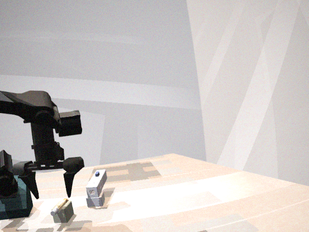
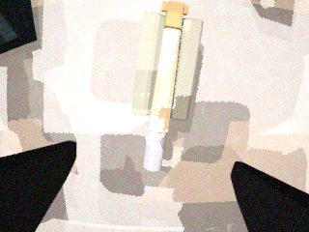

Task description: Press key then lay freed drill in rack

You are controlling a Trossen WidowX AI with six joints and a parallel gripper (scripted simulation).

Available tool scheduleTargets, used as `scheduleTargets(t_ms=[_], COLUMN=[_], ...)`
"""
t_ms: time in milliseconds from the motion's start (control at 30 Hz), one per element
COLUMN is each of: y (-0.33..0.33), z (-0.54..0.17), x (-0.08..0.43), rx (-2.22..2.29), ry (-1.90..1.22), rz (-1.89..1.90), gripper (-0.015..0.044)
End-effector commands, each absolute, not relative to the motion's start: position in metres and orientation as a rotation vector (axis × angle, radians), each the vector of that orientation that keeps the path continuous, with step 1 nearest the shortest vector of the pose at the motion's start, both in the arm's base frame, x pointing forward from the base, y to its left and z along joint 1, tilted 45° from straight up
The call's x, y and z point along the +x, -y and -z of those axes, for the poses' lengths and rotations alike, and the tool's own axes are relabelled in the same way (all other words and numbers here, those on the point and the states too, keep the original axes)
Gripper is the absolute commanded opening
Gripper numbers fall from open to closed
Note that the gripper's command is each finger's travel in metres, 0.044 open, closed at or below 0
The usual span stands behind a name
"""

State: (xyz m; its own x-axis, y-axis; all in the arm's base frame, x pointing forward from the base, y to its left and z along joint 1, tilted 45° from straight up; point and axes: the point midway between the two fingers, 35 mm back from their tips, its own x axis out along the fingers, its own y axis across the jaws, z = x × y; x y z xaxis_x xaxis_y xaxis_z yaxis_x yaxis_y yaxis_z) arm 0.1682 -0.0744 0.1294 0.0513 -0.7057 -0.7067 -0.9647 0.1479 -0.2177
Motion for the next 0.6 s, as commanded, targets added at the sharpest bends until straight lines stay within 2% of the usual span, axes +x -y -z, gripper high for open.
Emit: scheduleTargets(t_ms=[0, 267, 567], y=[0.073, 0.007, -0.100], z=[-0.129, -0.128, -0.139], x=[0.170, 0.225, 0.266], rx=[-1.620, -1.760, -1.947], ry=[-1.706, -1.405, -1.013], rz=[-0.460, -0.472, -0.516], gripper=[0.0440, 0.0440, 0.0440])
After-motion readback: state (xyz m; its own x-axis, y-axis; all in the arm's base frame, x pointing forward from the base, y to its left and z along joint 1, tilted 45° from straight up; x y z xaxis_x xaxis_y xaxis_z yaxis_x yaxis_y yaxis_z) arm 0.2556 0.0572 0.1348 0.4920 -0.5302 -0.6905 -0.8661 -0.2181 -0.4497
